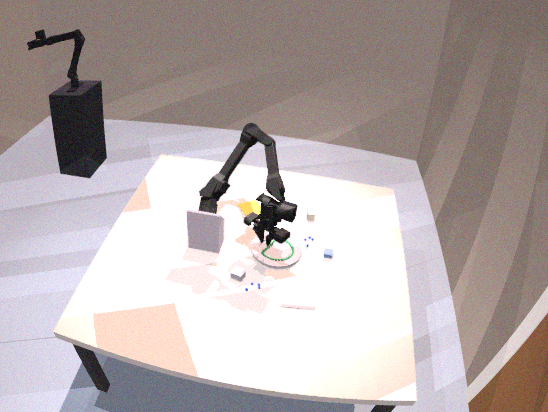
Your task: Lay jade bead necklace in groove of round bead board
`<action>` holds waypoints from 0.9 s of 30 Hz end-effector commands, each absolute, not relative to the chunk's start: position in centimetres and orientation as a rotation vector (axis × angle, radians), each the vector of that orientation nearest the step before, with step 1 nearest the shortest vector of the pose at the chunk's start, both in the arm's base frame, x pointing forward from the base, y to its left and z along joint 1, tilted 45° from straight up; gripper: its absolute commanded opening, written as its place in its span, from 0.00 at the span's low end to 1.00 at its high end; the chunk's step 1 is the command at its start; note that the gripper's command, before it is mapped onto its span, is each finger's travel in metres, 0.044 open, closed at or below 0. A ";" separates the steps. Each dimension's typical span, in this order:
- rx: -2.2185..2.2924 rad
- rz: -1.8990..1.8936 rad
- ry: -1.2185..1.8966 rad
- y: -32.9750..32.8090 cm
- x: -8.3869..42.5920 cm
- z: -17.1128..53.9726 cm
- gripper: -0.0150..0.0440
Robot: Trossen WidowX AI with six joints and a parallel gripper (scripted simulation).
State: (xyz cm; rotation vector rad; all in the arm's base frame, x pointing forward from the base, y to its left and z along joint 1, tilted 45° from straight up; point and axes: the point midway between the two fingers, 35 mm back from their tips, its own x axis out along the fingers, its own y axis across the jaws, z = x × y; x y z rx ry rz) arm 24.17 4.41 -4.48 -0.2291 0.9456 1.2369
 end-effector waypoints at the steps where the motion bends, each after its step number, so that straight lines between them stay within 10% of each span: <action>1: -0.228 1.242 0.949 5.2 24.0 -5.2 0.46; 27: -0.227 1.242 0.949 7.0 24.0 -7.1 0.46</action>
